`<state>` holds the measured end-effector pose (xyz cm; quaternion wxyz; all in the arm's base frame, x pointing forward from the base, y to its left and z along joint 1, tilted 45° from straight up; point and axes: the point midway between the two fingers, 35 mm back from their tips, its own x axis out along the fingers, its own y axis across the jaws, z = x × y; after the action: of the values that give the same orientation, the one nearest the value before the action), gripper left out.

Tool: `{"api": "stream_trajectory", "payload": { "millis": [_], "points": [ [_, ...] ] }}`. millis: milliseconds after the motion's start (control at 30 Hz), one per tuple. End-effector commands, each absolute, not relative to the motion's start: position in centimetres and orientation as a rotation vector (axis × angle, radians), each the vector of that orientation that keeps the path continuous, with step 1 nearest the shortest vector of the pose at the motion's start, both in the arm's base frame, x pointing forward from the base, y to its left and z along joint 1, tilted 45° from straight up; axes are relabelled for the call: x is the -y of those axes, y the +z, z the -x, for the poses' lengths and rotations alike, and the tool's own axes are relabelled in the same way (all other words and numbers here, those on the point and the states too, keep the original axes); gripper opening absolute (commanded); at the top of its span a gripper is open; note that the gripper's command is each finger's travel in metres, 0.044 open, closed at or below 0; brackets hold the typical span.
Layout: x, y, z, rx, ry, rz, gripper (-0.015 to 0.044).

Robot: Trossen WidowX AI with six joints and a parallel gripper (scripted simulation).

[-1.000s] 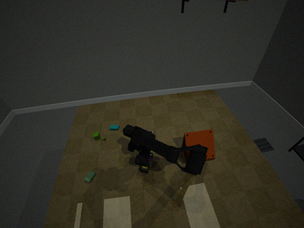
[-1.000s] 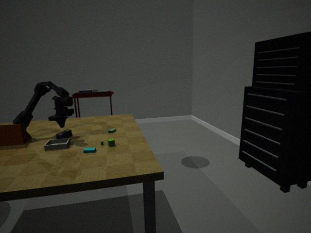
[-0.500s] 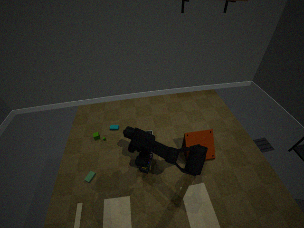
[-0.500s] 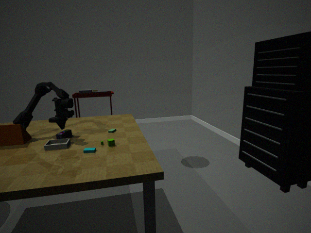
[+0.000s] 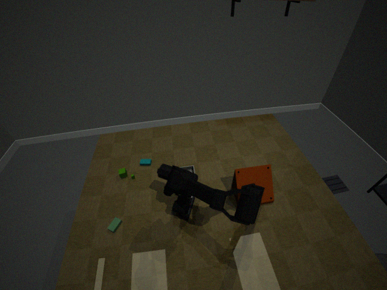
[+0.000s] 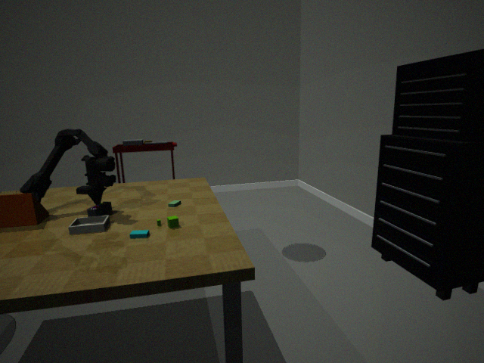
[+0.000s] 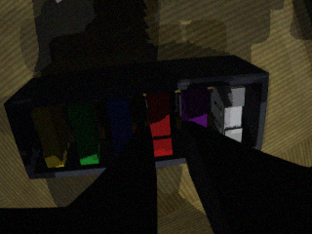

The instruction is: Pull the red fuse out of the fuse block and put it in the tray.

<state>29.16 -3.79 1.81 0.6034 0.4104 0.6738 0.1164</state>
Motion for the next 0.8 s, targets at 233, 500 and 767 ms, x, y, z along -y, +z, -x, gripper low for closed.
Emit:
{"api": "stream_trajectory", "payload": {
  "millis": [233, 500, 767],
  "points": [
    [3.36, 1.56, -29.09, -1.564, 0.271, -0.957, 0.0061],
    [3.2, 1.4, -29.11, -1.564, 0.271, -0.957, 0.0061],
    [2.7, 0.9, -29.15, -1.564, 0.271, -0.957, 0.0061]
  ]
}}
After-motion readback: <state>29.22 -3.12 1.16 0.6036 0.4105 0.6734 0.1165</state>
